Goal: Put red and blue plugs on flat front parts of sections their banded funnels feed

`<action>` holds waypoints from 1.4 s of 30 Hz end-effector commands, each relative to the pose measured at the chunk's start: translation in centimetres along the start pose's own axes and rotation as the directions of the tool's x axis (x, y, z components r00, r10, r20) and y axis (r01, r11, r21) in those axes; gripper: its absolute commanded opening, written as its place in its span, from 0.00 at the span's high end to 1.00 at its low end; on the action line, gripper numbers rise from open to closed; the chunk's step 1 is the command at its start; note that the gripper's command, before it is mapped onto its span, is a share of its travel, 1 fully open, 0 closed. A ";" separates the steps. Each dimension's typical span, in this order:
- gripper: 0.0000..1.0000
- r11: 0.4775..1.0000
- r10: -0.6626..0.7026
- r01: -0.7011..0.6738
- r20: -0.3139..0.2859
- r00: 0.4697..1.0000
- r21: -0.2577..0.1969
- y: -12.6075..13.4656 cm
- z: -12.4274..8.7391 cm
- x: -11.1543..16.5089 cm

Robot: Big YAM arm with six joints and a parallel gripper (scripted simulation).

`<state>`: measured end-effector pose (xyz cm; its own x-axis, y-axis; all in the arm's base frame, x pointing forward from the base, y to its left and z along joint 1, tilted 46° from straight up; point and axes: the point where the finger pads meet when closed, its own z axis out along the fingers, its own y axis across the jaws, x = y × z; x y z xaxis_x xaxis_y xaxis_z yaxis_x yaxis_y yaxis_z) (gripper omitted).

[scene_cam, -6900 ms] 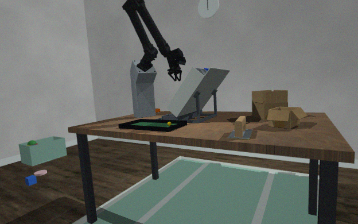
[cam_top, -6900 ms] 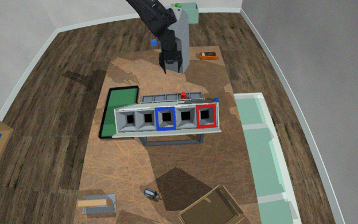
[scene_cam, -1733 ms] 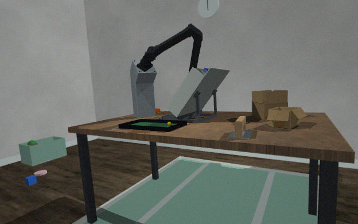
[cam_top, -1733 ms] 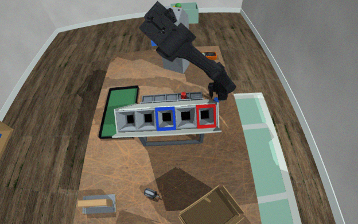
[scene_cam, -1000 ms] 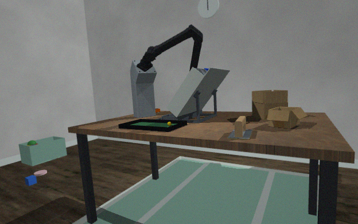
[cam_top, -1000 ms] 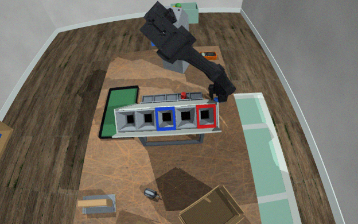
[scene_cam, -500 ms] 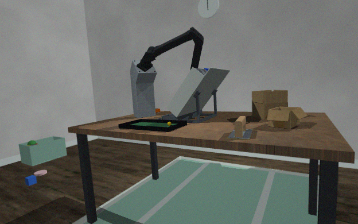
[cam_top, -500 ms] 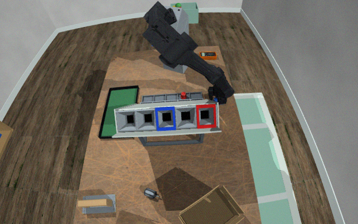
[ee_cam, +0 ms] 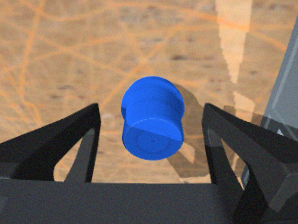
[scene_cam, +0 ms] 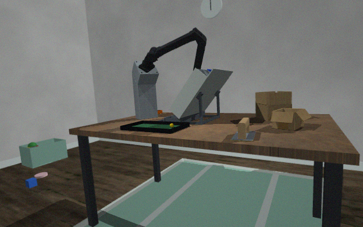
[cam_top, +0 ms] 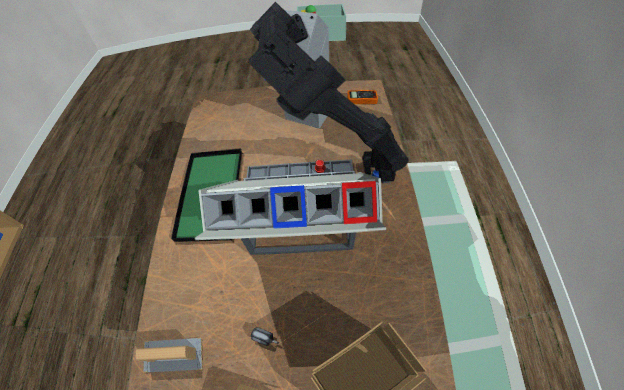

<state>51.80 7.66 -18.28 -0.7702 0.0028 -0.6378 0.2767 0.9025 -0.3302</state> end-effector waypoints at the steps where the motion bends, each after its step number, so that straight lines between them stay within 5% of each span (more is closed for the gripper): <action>1: 0.37 1.000 -0.011 0.011 -0.009 1.000 0.006 -0.3 0.8 0.6; 42: 0.37 1.000 -0.013 0.013 -0.015 1.000 0.009 -0.6 0.9 1.3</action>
<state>51.78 7.57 -18.52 -0.7693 0.0030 -0.6389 0.2770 0.9027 -0.3293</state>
